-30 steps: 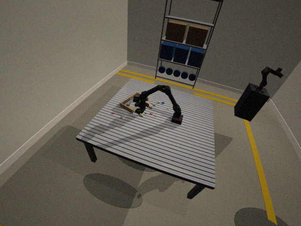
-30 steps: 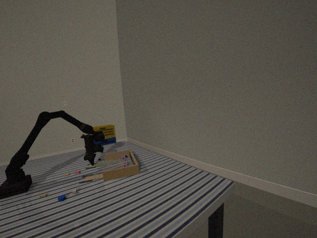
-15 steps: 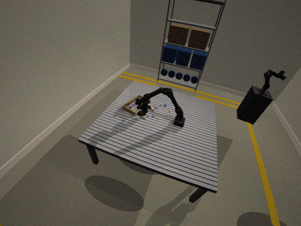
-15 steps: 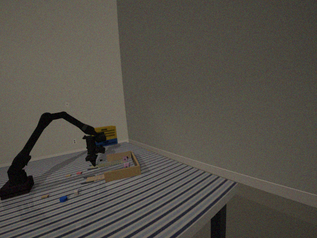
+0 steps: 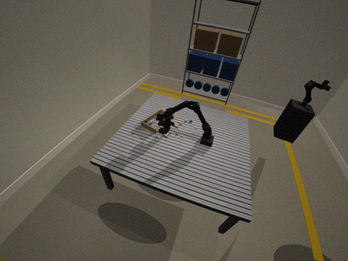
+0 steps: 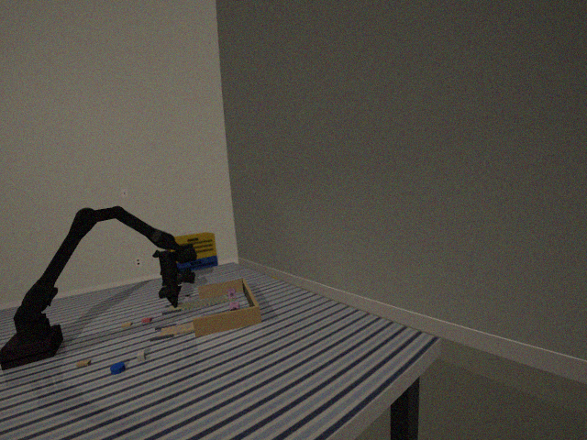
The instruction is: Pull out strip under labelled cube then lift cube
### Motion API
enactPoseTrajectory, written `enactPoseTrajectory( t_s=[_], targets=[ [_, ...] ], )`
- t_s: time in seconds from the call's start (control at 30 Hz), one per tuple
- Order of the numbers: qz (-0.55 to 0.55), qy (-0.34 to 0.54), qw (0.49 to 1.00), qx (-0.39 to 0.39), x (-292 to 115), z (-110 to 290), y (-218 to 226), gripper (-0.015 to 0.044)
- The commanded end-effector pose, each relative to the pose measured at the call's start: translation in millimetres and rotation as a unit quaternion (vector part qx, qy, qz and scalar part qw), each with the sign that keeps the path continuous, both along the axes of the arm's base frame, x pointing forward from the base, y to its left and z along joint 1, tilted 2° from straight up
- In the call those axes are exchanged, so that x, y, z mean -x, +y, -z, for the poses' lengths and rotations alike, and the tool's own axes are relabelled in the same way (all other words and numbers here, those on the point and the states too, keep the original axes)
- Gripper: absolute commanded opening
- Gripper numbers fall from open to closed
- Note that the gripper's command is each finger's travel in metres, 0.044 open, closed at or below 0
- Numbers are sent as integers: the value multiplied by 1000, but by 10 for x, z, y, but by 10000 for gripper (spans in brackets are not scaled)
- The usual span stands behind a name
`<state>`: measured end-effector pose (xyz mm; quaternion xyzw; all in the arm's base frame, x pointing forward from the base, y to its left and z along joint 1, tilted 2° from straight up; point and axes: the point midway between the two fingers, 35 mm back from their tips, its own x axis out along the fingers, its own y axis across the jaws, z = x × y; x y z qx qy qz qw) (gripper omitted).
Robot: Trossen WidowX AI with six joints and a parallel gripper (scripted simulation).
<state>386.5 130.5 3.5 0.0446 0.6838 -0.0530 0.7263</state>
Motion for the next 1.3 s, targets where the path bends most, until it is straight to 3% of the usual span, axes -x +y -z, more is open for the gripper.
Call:
enactPoseTrajectory(
  t_s=[0.0,1.27],
  targets=[
    [-1,6,1000,0,78,38,10,0],
    [-1,8,1000,0,660,93,89,0]
  ],
)
